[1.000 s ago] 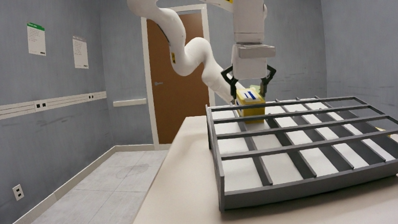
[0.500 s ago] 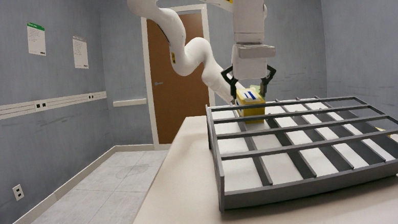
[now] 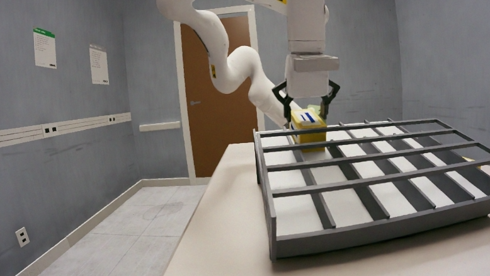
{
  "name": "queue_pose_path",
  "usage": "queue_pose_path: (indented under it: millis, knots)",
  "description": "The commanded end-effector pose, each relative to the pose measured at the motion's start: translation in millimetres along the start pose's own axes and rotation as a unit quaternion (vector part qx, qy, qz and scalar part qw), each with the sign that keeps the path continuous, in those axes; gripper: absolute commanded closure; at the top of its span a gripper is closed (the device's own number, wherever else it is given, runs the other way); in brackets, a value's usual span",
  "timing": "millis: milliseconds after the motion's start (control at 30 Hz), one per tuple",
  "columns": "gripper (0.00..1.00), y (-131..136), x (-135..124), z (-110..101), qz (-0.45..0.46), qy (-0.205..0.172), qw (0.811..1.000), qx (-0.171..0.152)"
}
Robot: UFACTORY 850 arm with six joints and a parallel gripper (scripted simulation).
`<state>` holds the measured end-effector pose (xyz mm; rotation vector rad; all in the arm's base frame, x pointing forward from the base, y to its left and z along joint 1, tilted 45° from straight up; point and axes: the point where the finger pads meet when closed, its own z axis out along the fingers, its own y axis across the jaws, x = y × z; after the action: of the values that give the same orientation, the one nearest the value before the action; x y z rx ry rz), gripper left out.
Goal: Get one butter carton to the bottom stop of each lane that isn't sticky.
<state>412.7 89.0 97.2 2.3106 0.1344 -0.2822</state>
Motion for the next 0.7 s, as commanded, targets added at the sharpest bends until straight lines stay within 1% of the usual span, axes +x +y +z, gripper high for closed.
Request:
queue_pose_path:
  millis: [0,167,200,667]
  knots:
    - [0.00,-0.1,0.4,-0.8,0.000,0.001,1.000,0.000]
    - [0.00,-0.1,0.4,-0.8,0.000,0.001,1.000,0.000]
    - [0.00,-0.2,0.6,27.4,0.000,0.001,1.000,0.000]
    - [0.00,-0.2,0.6,27.4,0.000,0.001,1.000,0.000]
